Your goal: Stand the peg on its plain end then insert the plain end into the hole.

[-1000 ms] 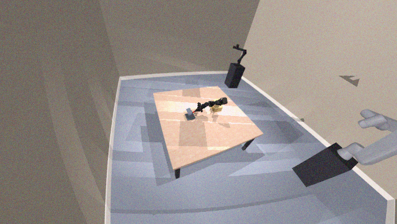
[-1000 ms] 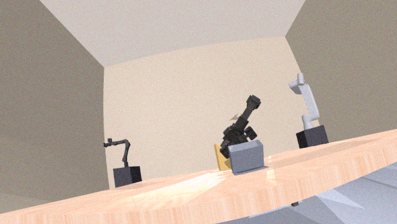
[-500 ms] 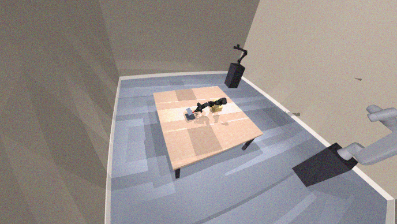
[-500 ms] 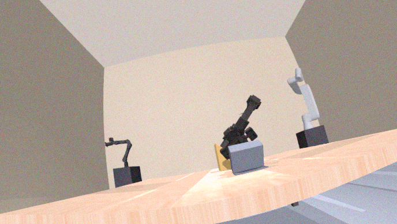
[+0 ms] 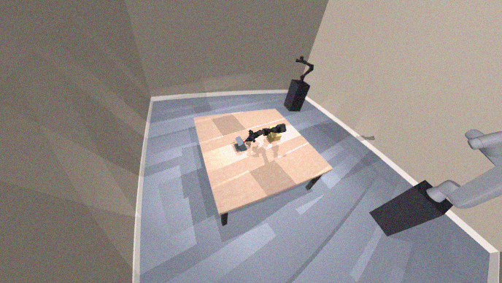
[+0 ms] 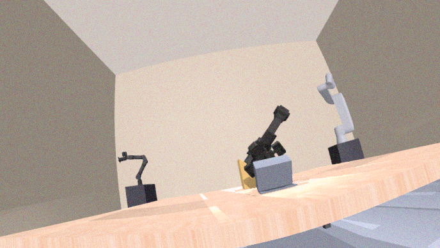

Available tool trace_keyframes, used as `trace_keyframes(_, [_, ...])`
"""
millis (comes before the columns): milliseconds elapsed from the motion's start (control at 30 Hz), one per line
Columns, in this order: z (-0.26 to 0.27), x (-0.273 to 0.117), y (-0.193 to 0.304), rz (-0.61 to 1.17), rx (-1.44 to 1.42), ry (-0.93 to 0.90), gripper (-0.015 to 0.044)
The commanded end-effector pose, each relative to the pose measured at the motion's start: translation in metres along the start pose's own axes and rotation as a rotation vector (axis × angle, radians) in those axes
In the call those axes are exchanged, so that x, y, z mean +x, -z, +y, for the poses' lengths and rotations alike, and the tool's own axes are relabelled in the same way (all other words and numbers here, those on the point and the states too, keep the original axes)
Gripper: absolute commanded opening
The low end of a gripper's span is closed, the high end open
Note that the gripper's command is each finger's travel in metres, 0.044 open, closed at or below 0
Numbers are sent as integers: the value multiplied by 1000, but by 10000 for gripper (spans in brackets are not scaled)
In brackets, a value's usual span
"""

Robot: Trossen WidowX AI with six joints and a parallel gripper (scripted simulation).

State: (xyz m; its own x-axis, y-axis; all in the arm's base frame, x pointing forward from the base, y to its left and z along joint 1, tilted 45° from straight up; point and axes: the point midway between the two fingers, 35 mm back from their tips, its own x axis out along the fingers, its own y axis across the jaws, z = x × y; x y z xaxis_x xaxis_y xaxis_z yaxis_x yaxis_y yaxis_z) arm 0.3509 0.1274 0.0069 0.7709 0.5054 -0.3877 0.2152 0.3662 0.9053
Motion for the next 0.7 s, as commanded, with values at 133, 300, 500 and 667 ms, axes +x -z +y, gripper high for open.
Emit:
trace_keyframes(133, [1, 5, -1, -3, 3, -1, 0])
trace_keyframes(300, [1, 6, -2, -3, 3, -2, 0])
trace_keyframes(500, [0, 5, 0, 2, 0, -1, 0])
trace_keyframes(667, [0, 5, 0, 2, 0, -1, 0])
